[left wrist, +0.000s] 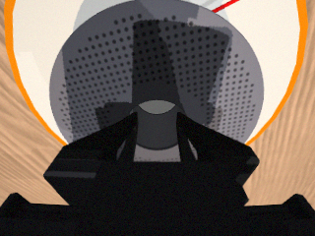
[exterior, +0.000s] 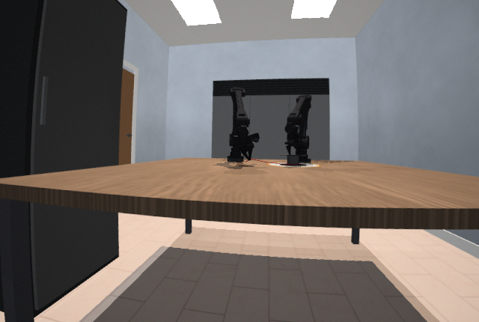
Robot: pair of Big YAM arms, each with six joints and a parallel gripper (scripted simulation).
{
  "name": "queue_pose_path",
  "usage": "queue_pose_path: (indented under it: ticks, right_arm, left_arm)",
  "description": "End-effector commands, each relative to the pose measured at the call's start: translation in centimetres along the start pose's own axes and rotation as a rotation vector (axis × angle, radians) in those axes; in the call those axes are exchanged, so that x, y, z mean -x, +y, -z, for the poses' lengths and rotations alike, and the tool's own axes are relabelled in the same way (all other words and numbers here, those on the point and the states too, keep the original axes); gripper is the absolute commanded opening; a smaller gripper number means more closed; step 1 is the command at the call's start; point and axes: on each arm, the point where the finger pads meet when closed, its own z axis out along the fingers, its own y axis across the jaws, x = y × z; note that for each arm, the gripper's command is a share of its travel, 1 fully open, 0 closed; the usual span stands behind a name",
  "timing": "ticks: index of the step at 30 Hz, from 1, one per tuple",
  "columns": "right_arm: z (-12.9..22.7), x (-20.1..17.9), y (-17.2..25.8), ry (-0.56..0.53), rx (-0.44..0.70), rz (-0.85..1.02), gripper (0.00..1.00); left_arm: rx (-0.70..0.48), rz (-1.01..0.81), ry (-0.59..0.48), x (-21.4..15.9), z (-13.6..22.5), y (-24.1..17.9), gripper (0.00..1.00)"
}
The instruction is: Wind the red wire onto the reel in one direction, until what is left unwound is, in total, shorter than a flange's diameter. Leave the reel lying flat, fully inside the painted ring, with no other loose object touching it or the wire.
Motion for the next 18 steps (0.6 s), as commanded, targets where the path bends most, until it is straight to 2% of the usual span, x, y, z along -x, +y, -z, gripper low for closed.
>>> queue_pose_path:
  ticks: [1, 4, 10, 12, 13, 18]
  right_arm:
    - [1.0, 1.0, -2.6, 0.000, -0.046, 0.001, 0.00]
    - [0.3, 2.7, -3.1, -0.036, -0.058, 0.018, 0.00]
    - [-1.0, 5.5, -3.6, -0.116, -0.087, 0.063, 0.00]
    - [-1.0, 5.5, -3.6, -0.116, -0.087, 0.063, 0.00]
    - [-1.2, 5.6, -3.5, -0.125, -0.089, 0.067, 0.00]
    - [-2.1, 6.4, -2.9, -0.174, -0.105, 0.061, 0.00]
  left_arm:
    - [0.011, 0.222, 0.018, -0.9, -0.9, 0.6, 0.52]
    - [0.011, 0.467, 0.013, -0.9, -0.9, 0.6, 0.52]
    - [-0.003, 0.791, -0.006, -0.9, -0.9, 0.6, 0.52]
    - [-0.003, 0.791, -0.006, -0.9, -0.9, 0.6, 0.52]
    - [-0.006, 0.926, -0.009, -0.9, -0.9, 0.6, 0.52]
    - [-0.014, 1.183, -0.017, -0.9, -0.9, 0.6, 0.52]
